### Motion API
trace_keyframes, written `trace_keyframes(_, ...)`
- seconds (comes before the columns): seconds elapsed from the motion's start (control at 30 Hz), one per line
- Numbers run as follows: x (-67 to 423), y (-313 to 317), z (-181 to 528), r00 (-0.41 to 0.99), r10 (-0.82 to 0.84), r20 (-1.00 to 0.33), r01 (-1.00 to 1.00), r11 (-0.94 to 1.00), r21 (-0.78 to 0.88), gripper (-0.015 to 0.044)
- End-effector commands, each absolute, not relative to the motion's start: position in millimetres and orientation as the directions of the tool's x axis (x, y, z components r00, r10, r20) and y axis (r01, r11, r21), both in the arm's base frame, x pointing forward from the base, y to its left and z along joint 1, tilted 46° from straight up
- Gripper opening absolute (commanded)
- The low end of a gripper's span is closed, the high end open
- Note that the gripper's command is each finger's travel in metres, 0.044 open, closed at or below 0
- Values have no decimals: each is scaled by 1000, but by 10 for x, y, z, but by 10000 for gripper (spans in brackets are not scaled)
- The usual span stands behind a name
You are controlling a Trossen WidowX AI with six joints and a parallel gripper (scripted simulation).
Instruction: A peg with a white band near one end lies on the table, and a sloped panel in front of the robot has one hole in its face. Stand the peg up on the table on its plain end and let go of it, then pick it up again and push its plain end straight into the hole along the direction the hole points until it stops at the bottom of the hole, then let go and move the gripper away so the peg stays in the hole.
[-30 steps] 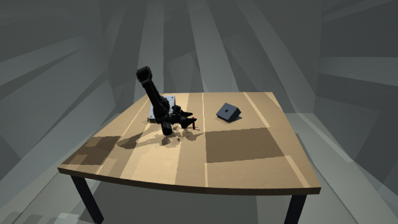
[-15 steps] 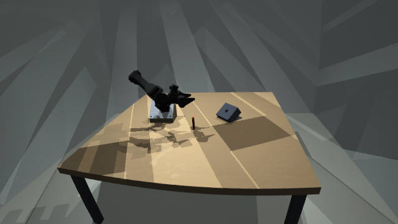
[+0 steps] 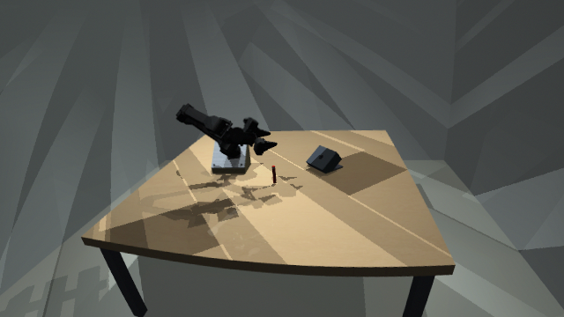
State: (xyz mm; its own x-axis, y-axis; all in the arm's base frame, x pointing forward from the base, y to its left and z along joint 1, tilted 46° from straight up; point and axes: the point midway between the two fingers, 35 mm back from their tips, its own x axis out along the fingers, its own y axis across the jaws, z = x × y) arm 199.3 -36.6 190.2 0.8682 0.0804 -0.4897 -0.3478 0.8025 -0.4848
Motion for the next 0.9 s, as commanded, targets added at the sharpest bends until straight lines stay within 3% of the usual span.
trace_keyframes(0.0, 2008, -399, 1812, 822, 62, -567, -348, 842, -413, 440)
trace_keyframes(0.47, 1991, -511, 1465, 537, -43, -843, -280, 933, -226, 440)
trace_keyframes(0.87, 1927, -632, 1305, 219, -230, -948, -203, 940, -275, 440)
